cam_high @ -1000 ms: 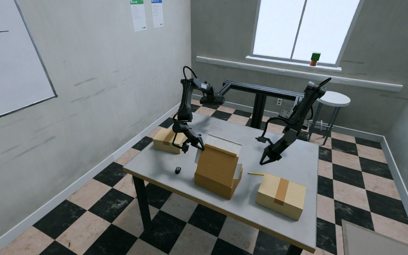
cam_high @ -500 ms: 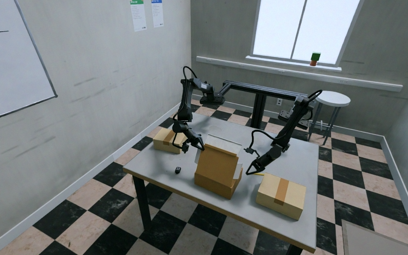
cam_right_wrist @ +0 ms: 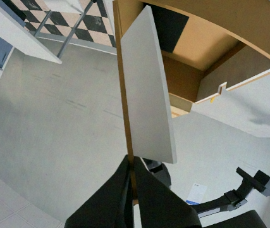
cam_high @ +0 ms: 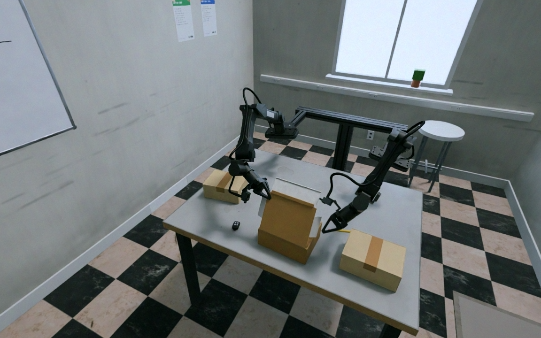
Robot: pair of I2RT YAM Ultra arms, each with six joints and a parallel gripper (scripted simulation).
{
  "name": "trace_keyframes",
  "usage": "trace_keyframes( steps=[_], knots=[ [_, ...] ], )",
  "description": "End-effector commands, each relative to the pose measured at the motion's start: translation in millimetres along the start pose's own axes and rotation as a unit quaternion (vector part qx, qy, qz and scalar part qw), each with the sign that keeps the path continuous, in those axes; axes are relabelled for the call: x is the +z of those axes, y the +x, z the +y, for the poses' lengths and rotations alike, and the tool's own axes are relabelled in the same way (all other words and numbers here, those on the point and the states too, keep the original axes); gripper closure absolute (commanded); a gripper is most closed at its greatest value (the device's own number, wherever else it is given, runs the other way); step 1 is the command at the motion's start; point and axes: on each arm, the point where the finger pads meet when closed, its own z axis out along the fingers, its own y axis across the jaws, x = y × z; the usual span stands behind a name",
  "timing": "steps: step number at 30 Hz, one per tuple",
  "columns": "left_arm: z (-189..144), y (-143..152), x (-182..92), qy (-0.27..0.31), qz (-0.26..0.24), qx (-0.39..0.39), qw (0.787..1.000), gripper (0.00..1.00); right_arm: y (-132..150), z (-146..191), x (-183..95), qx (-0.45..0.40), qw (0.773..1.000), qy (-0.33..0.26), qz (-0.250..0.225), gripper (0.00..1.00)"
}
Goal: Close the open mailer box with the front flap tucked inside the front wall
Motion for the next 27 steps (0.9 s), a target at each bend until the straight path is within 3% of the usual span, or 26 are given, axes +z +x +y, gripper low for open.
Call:
trace_keyframes(
  steps=[1,11,20,24,27],
  knots=[
    [16,-15,5,-0.018,-0.015,0.006,1.000,0.99,12,1,12,-0.011,1.000,0.007,0.017,0.99],
    [15,-14,6,-0.020,-0.014,0.006,1.000,0.99,12,1,12,-0.011,1.000,0.007,0.017,0.99],
    [-14,-8,5,0.008,-0.005,-0.005,1.000,0.99,12,1,12,-0.011,1.000,0.007,0.017,0.99],
    [7,-14,1,-0.013,-0.006,0.002,1.000,0.99,12,1,12,-0.011,1.000,0.007,0.017,0.99],
    [-6,-13,2,-0.005,-0.001,-0.001,1.000,0.99,12,1,12,-0.011,1.000,0.007,0.017,0.99]
  ],
)
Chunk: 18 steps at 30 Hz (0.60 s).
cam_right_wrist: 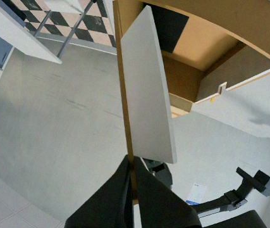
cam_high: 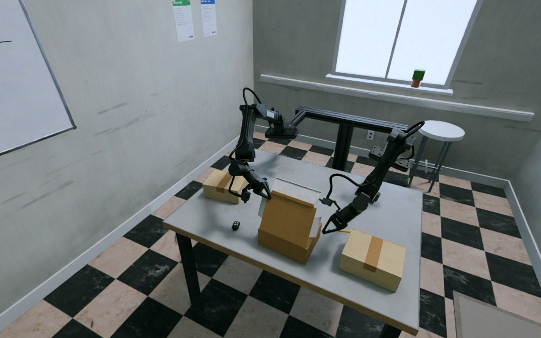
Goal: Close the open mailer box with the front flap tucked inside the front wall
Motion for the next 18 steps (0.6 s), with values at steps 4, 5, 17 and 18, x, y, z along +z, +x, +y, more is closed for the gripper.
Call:
trace_keyframes(
  steps=[4,5,17,18],
  knots=[
    [-4,-19,3,-0.005,-0.011,0.001,1.000,0.99,12,1,12,-0.011,1.000,0.007,0.017,0.99],
    [-2,-21,4,-0.009,-0.011,0.002,1.000,0.99,12,1,12,-0.011,1.000,0.007,0.017,0.99],
    [-19,-27,9,-0.001,-0.009,0.000,1.000,0.99,12,1,12,-0.011,1.000,0.007,0.017,0.99],
    [-17,-29,10,-0.005,-0.014,0.001,1.000,0.99,12,1,12,-0.011,1.000,0.007,0.017,0.99]
  ],
)
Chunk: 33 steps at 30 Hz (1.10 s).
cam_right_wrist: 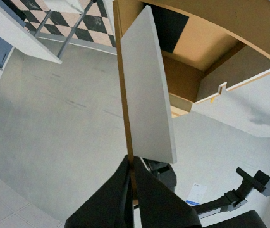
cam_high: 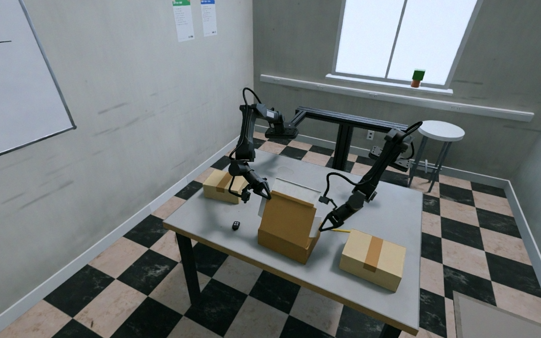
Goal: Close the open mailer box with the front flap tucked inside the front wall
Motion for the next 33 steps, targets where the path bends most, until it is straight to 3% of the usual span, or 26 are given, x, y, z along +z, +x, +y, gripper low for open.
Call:
trace_keyframes(
  steps=[1,4,8,11,24,33],
  knots=[
    [-10,-14,6,-0.002,-0.007,-0.001,1.000,0.99,12,1,12,-0.011,1.000,0.007,0.017,0.99],
    [12,-22,3,-0.022,-0.018,0.006,1.000,0.99,12,1,12,-0.011,1.000,0.007,0.017,0.99],
    [13,-23,3,-0.023,-0.018,0.006,1.000,0.99,12,1,12,-0.011,1.000,0.007,0.017,0.99],
    [-4,-19,3,-0.009,-0.008,0.001,1.000,0.99,12,1,12,-0.011,1.000,0.007,0.017,0.99],
    [-7,-27,7,-0.007,-0.018,0.002,1.000,0.99,12,1,12,-0.011,1.000,0.007,0.017,0.99],
    [-25,-34,12,0.004,-0.017,-0.002,1.000,0.99,12,1,12,-0.011,1.000,0.007,0.017,0.99]
  ],
)
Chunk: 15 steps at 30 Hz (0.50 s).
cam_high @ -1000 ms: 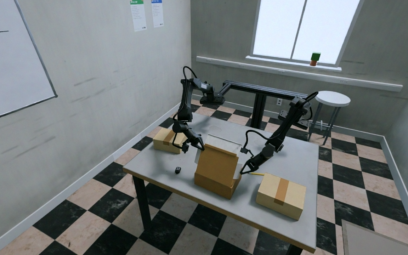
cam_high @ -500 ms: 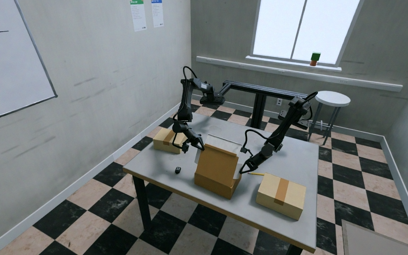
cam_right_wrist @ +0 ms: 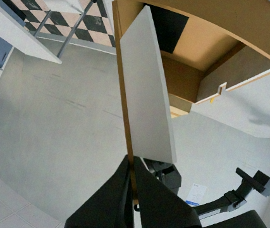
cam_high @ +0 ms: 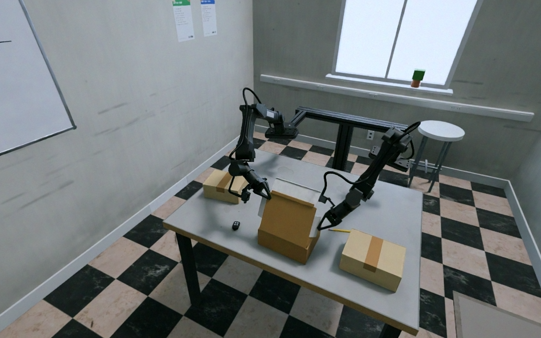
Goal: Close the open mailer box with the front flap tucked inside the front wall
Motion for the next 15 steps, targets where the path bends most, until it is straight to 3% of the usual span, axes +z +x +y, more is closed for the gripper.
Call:
trace_keyframes(
  steps=[1,9,11,15],
  knots=[
    [-22,-26,7,0.027,-0.026,-0.004,0.999,0.99,12,1,12,-0.009,1.000,0.007,0.017,0.99],
    [-8,-31,4,0.013,-0.029,0.000,0.999,0.99,12,1,12,-0.008,1.000,0.007,0.017,0.99],
    [-32,-30,9,0.036,-0.030,-0.004,0.999,0.99,12,1,12,-0.008,1.000,0.007,0.017,0.99],
    [-26,-33,10,0.031,-0.034,-0.002,0.999,0.99,12,1,12,-0.008,1.000,0.007,0.017,0.99]
  ],
)
